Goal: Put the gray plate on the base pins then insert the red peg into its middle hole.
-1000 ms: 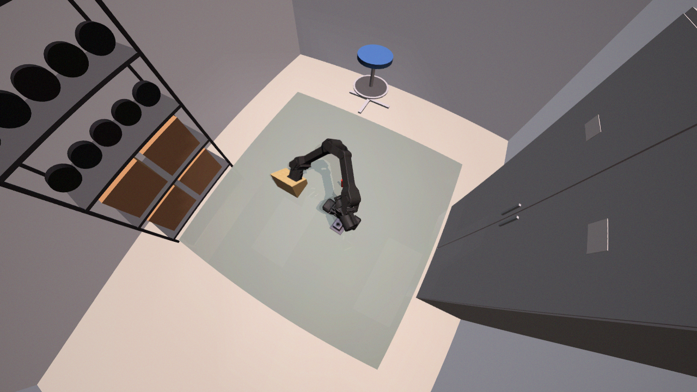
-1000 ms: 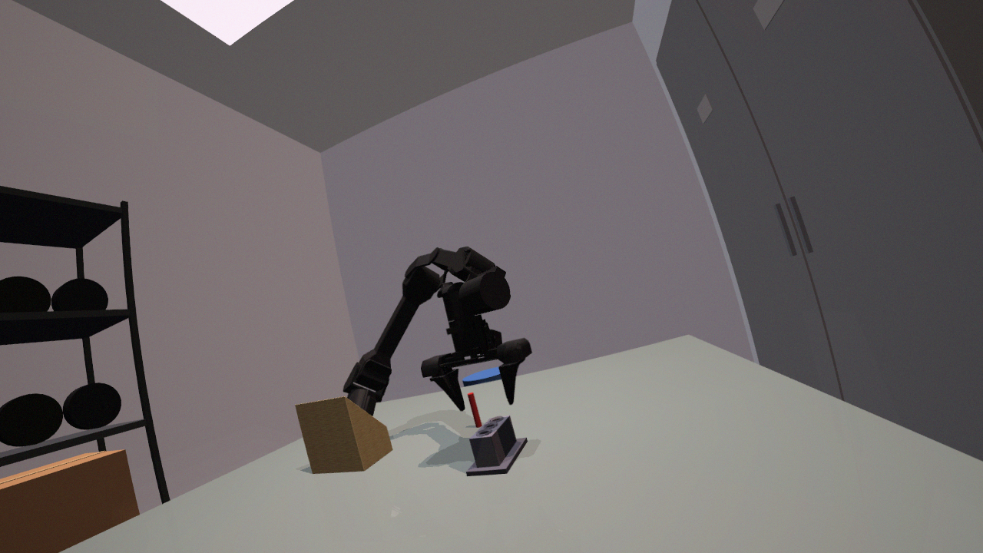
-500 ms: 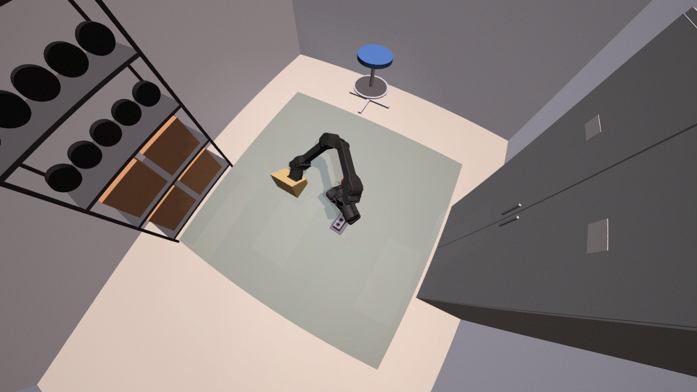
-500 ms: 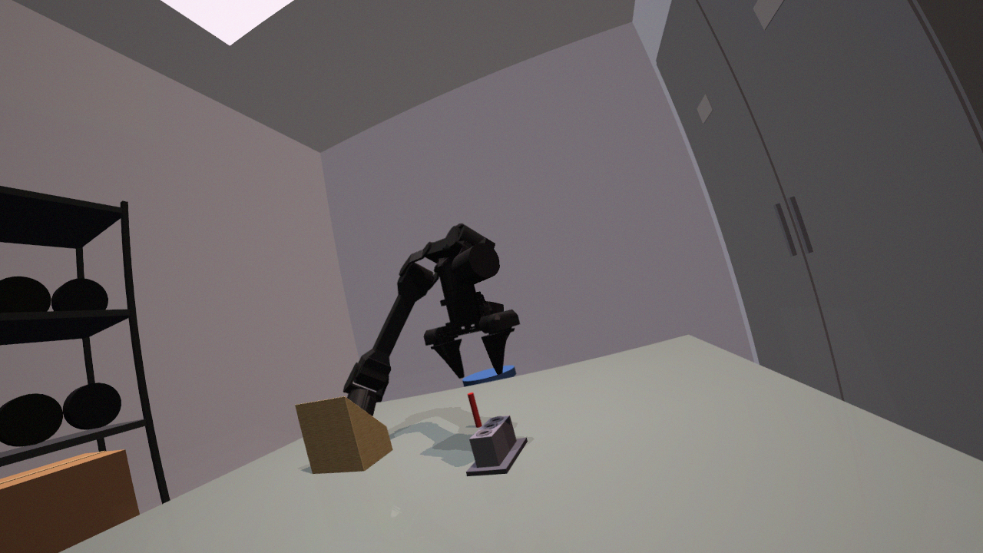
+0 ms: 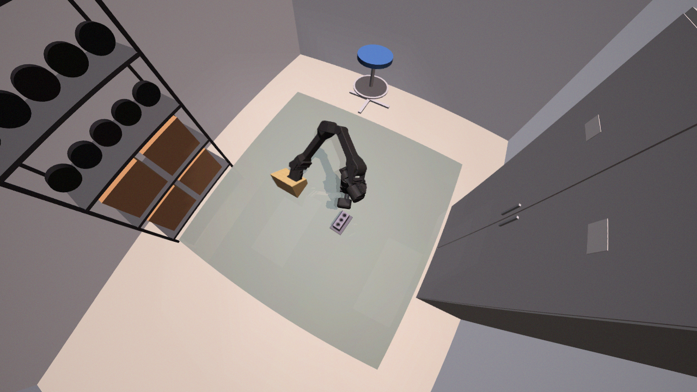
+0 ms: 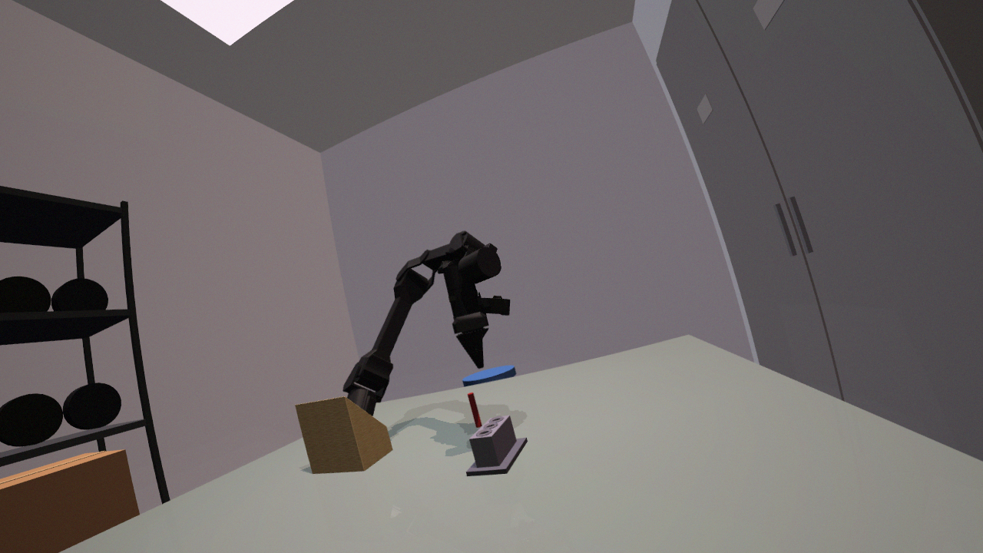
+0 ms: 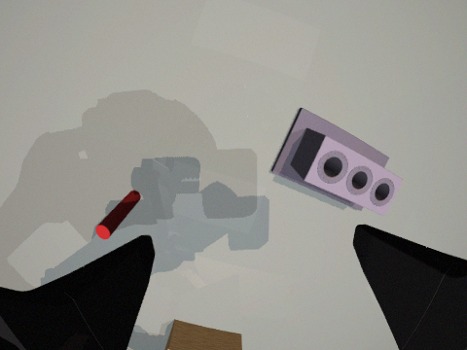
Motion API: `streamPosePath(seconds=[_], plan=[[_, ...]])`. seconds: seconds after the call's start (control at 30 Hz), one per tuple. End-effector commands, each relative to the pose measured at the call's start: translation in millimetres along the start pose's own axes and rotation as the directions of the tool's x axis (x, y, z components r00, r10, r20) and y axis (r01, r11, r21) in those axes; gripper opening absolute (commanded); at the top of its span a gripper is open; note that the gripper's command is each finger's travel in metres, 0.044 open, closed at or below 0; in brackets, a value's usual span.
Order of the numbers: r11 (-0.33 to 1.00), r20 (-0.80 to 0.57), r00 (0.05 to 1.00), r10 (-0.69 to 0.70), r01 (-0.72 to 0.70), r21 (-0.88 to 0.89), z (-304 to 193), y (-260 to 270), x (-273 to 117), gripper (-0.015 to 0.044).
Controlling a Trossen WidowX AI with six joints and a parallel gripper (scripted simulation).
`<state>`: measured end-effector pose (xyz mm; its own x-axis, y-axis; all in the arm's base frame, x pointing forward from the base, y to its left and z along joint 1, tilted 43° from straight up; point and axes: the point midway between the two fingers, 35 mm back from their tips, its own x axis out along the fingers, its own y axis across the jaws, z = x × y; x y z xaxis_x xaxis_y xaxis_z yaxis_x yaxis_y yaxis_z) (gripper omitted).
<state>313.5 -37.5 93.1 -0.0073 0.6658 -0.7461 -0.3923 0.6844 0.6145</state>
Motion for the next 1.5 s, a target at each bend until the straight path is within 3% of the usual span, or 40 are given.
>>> streamPosePath(seconds=[0.0, 0.23, 0.43, 0.93, 1.1, 1.47], plan=[[0.738, 0.01, 1.0, 0.007, -0.012, 0.674, -13, 69, 0, 0.044], [0.42, 0.01, 1.0, 0.012, -0.014, 0.907, -27, 100, 4, 0.044], [0.147, 0.01, 1.0, 0.016, -0.013, 0.989, -36, 117, 7, 0.044], [0.143, 0.01, 1.0, 0.016, -0.013, 0.99, -36, 117, 7, 0.044], [0.144, 0.011, 1.0, 0.017, -0.014, 0.989, -35, 118, 39, 0.044], [0.144, 0.012, 1.0, 0.017, -0.014, 0.989, -35, 119, 59, 0.044]])
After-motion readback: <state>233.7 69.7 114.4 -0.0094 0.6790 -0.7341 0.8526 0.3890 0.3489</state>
